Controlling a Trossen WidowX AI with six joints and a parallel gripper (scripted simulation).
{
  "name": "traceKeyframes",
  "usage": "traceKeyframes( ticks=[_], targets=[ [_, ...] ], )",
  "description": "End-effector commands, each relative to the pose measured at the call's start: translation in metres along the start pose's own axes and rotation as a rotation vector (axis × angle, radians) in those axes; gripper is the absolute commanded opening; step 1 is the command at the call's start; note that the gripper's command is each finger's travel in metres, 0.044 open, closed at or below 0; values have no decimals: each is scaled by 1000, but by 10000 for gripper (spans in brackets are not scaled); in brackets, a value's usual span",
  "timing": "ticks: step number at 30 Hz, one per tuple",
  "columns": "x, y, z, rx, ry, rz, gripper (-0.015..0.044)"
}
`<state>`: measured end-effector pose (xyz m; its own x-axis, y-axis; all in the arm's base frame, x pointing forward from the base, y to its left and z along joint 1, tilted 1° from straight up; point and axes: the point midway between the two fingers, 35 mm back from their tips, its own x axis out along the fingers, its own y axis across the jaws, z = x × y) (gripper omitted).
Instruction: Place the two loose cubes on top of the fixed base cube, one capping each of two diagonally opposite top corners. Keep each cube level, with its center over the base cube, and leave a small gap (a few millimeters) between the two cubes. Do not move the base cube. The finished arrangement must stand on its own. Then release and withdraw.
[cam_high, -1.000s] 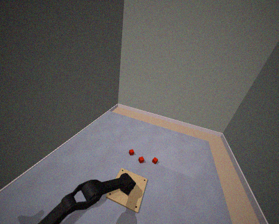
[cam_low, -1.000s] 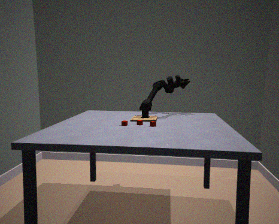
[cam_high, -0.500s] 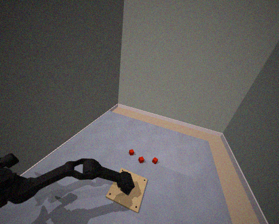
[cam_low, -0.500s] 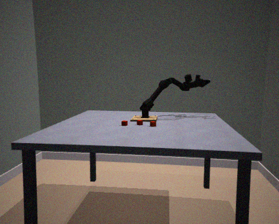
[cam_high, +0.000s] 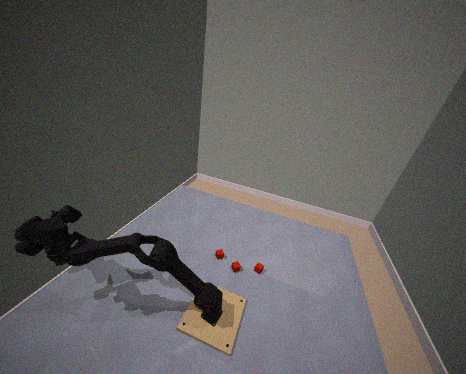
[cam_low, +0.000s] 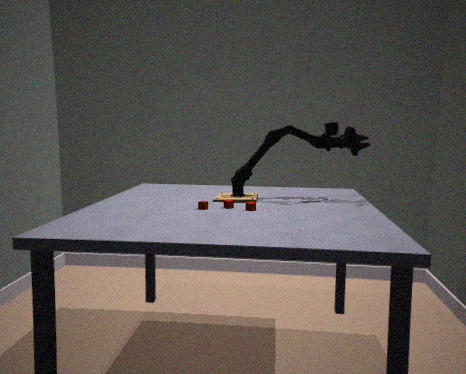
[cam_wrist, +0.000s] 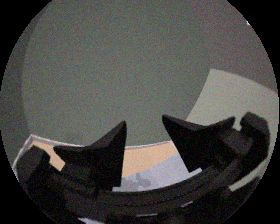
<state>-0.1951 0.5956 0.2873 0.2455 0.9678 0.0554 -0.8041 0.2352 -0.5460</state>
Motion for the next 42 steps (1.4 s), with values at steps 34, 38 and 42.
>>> traceKeyframes(
  ticks=[34, 38, 42],
  targets=[
    [-19, -412, -365, -516, 976, 64, 265],
    [-58, -446, -396, -504, 1083, 106, 265],
    [-101, -476, -423, -478, 1183, 153, 265]
  ],
)
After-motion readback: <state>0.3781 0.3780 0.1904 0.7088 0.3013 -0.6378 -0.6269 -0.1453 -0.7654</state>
